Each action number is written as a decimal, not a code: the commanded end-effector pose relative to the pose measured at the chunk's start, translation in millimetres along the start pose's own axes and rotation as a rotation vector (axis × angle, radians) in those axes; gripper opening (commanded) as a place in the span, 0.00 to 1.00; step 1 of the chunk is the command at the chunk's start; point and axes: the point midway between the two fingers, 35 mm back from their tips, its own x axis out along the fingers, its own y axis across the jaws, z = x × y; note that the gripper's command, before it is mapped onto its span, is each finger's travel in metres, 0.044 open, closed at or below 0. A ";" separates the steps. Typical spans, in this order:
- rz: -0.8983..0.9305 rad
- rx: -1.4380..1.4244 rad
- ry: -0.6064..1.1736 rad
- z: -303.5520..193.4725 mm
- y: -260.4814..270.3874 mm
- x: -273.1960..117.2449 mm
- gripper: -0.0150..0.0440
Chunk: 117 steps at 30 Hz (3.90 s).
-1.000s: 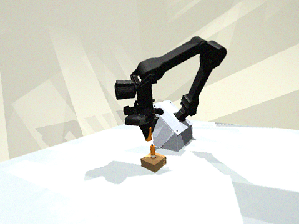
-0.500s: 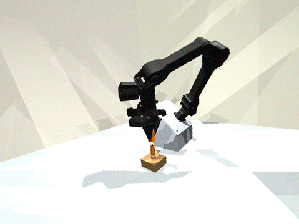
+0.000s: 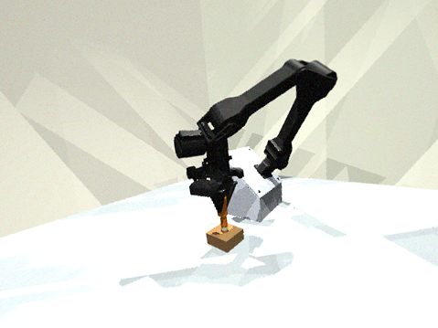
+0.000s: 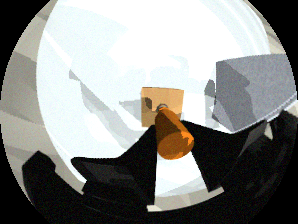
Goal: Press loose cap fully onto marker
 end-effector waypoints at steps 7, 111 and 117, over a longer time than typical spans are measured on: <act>0.000 0.002 0.004 -0.7 -0.9 17.3 0.25; 0.005 -1.380 -0.003 3.8 -1.1 -4.6 0.25; 0.002 -1.379 -0.007 5.7 1.3 -25.3 0.25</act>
